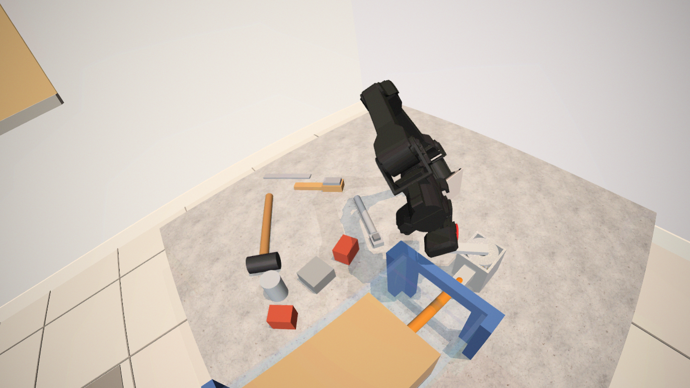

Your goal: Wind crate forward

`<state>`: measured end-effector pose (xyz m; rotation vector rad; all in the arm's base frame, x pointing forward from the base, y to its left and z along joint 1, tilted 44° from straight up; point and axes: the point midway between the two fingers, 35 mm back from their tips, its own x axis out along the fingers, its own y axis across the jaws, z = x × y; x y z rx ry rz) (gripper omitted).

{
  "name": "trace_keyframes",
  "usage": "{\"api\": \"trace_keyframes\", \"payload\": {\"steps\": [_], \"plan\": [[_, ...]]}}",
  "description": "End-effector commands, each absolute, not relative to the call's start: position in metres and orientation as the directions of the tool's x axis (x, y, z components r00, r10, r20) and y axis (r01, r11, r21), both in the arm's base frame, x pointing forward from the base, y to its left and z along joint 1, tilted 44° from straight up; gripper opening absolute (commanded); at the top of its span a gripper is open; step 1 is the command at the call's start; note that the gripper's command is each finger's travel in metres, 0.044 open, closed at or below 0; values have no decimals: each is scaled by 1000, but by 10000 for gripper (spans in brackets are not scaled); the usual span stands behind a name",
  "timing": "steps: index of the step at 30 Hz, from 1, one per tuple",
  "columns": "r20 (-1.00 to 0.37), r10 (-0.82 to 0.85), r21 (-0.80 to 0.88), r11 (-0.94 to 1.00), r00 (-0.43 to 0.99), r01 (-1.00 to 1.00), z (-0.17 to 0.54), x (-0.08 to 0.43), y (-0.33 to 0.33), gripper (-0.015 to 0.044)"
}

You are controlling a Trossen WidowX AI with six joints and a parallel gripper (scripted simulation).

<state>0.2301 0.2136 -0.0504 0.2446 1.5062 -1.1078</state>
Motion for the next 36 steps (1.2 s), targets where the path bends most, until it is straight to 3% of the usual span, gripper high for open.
{"api": "trace_keyframes", "payload": {"steps": [1, 36], "plan": [[-872, -413, -466, 538, -262, 702, -60, 242, 221, 0], [-874, -410, -462, 540, -260, 703, -91, 263, 256, 0]]}}
